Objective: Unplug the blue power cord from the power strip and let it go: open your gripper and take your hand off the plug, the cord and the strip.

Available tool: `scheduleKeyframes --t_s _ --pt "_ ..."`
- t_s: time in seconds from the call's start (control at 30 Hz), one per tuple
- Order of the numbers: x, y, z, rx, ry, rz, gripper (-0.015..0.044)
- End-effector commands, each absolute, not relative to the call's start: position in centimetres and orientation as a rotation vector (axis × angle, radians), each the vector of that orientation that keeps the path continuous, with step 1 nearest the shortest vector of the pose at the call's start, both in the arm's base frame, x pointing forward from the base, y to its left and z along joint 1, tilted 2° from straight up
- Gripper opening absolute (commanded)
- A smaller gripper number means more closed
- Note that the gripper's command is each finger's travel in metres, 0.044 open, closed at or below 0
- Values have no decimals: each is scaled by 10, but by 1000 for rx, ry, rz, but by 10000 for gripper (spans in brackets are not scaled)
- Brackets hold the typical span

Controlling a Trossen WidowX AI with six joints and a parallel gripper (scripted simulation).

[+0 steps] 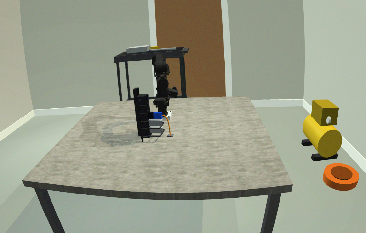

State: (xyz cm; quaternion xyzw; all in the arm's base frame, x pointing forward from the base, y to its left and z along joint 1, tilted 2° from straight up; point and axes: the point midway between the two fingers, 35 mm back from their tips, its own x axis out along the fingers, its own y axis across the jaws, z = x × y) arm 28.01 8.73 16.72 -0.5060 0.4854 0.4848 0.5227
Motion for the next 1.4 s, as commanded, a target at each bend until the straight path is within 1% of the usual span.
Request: scheduleKeyframes --t_s 0.0,0.47,1.2,1.3,1.37 --pt "279 79 166 -1218 1170 1164 160" --pt "277 58 165 -1220 1171 1163 160" --pt "278 58 153 -1220 1171 1163 160" --pt "279 58 156 -1215 1167 1158 81" --pt "279 58 156 -1215 1167 1158 68"
